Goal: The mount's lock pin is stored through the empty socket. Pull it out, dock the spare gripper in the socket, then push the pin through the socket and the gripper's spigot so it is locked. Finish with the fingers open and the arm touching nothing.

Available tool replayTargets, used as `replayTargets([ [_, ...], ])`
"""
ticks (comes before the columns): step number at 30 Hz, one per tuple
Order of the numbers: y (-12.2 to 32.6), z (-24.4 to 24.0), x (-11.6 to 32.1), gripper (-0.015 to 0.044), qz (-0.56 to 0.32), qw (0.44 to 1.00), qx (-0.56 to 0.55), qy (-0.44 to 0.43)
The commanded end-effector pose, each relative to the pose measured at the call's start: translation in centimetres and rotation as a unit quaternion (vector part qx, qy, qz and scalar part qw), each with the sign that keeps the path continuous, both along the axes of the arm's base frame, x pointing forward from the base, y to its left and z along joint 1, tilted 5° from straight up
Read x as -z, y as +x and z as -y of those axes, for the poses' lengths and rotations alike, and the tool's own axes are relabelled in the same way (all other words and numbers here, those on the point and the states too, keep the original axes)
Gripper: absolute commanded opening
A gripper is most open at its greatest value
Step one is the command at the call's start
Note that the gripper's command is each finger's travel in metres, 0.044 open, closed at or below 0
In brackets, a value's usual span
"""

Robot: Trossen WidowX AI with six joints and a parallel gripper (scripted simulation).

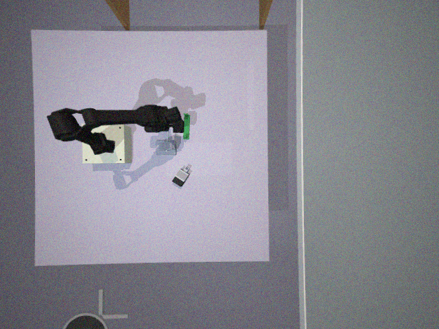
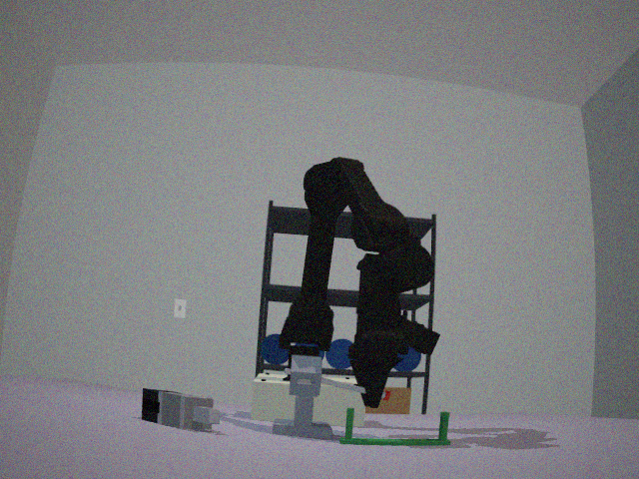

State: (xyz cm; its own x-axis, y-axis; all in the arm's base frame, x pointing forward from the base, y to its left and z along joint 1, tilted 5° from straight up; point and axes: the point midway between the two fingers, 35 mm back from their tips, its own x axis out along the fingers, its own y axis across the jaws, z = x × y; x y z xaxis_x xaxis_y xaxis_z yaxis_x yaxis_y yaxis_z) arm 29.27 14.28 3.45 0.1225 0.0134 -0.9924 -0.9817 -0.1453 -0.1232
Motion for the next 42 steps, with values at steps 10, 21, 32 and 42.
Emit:
replayTargets([
  [10,-0.1,0.0,0.3,0.0116,-0.004,1.000,-0.003,0.000],
  [21,-0.1,0.0,0.3,0.0000,-0.004,1.000,-0.003,0.000],
  [32,-0.3,-0.2,-0.4,0.0000,-0.018,0.998,-0.013,0.056],
  [42,-0.5,-0.8,-1.0,0.0000,-0.030,0.994,-0.023,0.104],
])
